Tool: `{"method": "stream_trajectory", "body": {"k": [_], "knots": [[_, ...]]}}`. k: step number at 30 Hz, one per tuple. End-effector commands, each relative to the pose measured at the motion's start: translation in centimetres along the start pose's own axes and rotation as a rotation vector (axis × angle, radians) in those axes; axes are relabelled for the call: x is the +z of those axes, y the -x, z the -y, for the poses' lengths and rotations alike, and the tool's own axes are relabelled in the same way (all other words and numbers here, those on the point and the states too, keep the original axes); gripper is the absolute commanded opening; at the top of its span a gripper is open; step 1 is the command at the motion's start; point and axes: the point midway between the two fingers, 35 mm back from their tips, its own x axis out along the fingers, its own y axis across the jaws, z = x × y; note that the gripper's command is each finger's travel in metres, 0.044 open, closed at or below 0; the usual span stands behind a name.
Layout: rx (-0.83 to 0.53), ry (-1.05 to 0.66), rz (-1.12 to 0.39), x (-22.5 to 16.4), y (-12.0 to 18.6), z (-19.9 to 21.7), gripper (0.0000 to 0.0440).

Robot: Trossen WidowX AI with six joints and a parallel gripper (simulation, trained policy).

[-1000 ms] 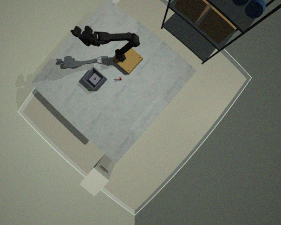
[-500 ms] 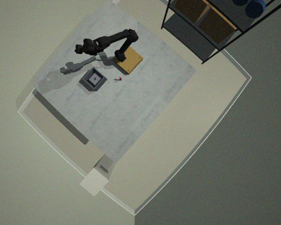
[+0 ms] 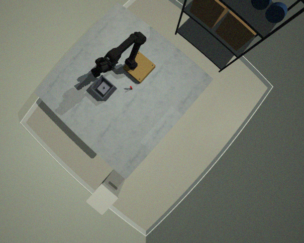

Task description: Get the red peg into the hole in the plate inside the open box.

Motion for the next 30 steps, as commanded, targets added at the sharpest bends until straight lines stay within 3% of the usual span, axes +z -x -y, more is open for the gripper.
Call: {"method": "stream_trajectory", "body": {"k": [1,20,30], "knots": [[-0.062,0.086,-0.078,-2.7,-0.1,1.6,0.044],[-0.384,0.495,-0.369,-13.5,1.5,11.2,0.044],[-0.455,0.619,-0.44,-17.2,0.9,15.1,0.044]]}}
